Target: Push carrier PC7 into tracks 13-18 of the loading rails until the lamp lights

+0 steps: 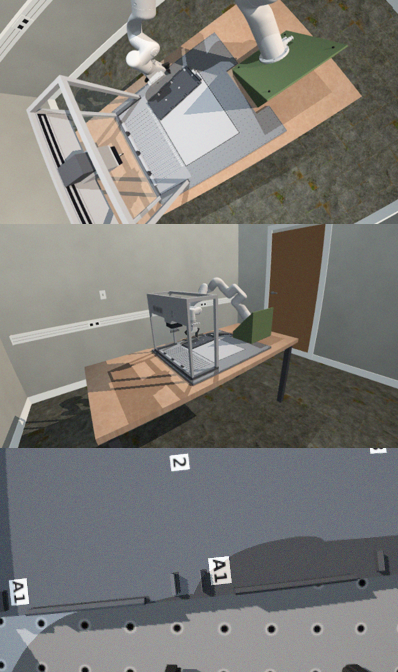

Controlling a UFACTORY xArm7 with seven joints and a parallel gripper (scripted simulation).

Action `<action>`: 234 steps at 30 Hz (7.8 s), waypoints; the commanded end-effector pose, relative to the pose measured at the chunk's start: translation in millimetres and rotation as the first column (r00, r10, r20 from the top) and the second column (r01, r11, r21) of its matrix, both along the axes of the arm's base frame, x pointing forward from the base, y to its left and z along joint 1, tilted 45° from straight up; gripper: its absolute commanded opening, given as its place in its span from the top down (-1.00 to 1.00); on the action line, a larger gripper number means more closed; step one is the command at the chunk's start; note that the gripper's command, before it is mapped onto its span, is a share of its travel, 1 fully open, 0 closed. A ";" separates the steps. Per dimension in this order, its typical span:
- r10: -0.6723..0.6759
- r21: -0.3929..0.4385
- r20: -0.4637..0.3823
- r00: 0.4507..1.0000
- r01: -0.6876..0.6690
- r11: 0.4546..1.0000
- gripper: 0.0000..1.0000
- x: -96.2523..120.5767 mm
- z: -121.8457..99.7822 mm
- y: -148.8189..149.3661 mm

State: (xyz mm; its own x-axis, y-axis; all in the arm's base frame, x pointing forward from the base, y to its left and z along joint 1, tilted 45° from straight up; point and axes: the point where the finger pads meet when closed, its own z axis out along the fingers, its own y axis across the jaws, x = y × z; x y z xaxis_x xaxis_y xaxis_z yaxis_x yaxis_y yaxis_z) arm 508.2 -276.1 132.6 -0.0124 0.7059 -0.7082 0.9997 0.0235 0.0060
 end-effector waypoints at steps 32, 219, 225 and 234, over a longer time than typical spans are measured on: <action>0.004 0.001 0.003 1.000 -0.004 1.000 -1.00 1.6 -10.1 12.6; 0.004 0.001 0.003 1.000 -0.004 1.000 -1.00 0.9 -44.2 46.6; 0.004 0.001 0.003 1.000 -0.004 1.000 -1.00 1.0 -41.3 43.8; 0.004 0.001 0.003 1.000 -0.004 1.000 -1.00 1.0 -38.0 40.5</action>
State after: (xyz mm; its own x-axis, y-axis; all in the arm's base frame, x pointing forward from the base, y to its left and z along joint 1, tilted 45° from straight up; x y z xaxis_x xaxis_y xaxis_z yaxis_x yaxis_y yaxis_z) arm 507.5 -236.1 92.5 -0.0125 0.7058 -0.7083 0.9997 0.0237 0.0059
